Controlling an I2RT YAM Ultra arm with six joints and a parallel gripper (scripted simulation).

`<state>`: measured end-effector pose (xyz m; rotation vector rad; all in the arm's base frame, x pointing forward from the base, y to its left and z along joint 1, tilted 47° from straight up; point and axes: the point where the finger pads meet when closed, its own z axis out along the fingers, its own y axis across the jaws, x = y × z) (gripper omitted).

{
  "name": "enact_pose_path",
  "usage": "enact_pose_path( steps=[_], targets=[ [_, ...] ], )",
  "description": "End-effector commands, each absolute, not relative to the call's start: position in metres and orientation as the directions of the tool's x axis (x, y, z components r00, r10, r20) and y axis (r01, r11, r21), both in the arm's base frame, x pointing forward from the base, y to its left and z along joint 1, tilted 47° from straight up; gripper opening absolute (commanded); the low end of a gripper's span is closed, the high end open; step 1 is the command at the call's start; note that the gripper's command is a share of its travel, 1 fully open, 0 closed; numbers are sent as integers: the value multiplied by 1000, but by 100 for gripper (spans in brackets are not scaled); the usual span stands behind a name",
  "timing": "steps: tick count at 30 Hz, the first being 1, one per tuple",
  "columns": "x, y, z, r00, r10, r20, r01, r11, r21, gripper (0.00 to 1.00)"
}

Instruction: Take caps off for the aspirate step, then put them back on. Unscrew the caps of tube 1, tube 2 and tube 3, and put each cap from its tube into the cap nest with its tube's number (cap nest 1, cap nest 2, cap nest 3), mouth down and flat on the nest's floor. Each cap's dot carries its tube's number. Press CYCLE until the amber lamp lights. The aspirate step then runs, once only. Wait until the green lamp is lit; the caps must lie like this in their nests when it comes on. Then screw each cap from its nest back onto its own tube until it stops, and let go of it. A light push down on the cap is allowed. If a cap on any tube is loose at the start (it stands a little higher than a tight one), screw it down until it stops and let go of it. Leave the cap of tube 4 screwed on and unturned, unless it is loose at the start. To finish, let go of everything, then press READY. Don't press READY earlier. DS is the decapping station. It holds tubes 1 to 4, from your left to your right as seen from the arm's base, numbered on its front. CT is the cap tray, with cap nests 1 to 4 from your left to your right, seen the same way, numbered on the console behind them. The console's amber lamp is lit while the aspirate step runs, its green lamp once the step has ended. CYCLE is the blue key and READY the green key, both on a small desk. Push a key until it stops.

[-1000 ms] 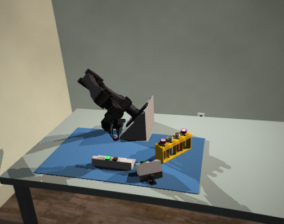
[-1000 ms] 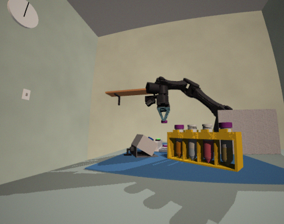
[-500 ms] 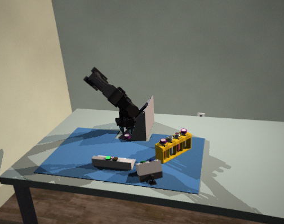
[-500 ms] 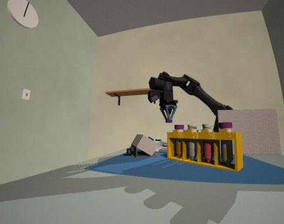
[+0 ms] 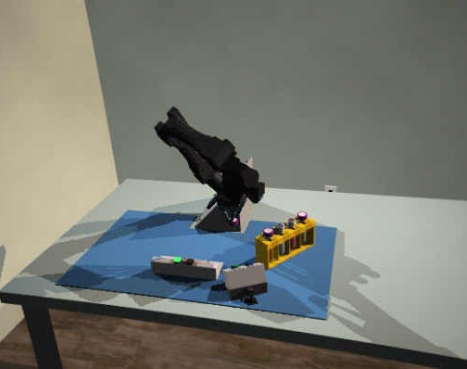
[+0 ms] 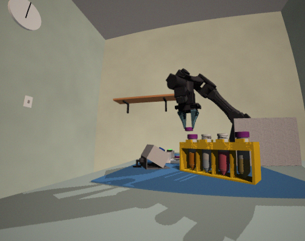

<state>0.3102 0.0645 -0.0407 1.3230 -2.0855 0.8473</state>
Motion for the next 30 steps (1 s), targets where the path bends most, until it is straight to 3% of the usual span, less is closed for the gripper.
enact_pose_path(
  steps=[1,4,8,30],
  targets=[
    [311,76,-40,-270,-647,713,-960,241,-145,0],
    [302,93,-56,-24,-687,727,-997,74,36,0],
    [293,109,-72,147,-689,709,-986,-45,160,0],
    [242,201,-162,146,-692,707,-986,-45,160,0]
  ],
)
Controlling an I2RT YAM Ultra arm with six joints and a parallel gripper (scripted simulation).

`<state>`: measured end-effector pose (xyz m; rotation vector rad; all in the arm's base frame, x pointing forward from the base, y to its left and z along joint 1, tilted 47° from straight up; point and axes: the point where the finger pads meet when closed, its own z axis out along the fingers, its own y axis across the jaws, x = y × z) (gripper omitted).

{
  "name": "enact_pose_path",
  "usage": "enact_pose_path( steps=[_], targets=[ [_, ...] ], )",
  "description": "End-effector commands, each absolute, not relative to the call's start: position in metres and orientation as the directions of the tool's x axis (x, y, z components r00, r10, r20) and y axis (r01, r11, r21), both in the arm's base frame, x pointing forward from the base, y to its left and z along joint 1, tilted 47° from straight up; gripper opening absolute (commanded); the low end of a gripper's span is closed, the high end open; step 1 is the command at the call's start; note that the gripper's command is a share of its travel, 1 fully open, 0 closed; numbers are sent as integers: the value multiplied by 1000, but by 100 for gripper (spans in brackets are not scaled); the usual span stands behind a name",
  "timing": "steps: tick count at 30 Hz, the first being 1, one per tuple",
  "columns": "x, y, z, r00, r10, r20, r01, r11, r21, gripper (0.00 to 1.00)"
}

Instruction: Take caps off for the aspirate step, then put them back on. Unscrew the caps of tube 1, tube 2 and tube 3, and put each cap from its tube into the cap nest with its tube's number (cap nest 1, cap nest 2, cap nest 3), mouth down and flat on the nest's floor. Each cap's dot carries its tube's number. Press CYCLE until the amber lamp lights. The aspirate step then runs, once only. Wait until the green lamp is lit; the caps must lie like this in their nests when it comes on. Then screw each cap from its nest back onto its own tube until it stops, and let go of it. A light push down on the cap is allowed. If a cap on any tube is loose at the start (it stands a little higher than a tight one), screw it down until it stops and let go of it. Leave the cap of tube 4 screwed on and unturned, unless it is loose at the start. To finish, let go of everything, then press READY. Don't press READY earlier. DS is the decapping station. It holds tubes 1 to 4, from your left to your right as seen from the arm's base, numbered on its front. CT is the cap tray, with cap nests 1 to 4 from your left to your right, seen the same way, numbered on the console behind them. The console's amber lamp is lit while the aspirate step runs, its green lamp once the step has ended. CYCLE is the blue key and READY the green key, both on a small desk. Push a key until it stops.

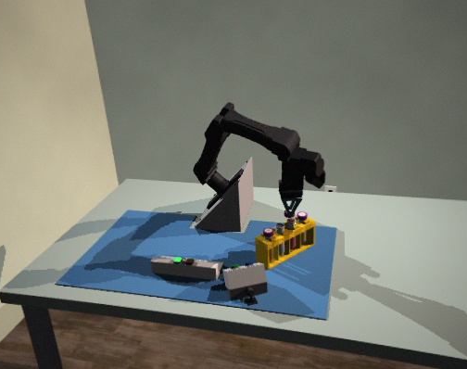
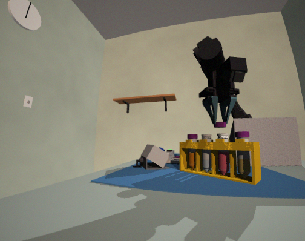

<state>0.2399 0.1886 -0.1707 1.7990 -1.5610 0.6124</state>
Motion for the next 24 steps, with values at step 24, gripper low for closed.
enact_pose_path(
  steps=[24],
  targets=[
    [241,203,-164,146,-692,707,-986,-45,160,0]
  ],
)
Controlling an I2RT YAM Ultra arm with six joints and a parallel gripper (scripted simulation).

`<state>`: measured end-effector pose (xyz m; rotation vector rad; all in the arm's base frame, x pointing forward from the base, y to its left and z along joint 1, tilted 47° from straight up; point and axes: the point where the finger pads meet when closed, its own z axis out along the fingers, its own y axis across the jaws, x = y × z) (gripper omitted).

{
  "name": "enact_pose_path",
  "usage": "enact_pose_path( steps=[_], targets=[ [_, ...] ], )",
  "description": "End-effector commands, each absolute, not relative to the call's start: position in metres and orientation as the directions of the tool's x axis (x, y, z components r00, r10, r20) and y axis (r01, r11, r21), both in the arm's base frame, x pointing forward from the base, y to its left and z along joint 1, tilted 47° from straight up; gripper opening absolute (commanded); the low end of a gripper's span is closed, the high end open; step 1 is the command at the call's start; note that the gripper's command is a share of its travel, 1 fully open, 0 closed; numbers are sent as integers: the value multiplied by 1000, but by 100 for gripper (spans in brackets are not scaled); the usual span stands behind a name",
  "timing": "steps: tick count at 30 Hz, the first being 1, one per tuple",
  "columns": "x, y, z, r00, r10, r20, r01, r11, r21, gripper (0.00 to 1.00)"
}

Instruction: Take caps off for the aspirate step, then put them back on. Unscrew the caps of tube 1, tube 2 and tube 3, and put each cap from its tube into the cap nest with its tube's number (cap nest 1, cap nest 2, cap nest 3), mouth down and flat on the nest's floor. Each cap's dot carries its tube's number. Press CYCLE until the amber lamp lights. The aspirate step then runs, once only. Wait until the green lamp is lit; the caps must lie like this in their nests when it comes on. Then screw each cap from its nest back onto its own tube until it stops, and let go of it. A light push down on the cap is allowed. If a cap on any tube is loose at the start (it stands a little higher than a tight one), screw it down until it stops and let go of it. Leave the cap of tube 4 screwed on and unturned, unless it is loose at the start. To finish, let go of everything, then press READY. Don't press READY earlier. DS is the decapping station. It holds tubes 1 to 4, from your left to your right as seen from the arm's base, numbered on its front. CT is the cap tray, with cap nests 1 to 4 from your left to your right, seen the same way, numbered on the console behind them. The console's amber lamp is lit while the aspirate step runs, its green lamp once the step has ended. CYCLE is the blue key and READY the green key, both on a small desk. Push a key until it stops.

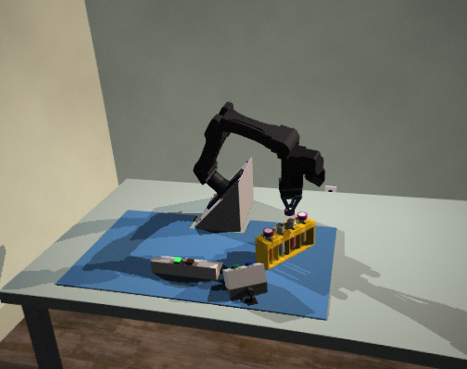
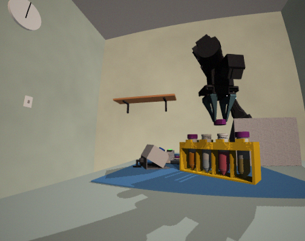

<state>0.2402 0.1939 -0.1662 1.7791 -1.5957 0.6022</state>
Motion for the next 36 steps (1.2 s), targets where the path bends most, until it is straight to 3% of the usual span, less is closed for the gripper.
enact_pose_path(
  steps=[1,36],
  targets=[
    [241,203,-164,146,-692,707,-986,-45,160,0],
    [236,187,-183,146,-692,707,-986,-45,160,0]
  ],
)
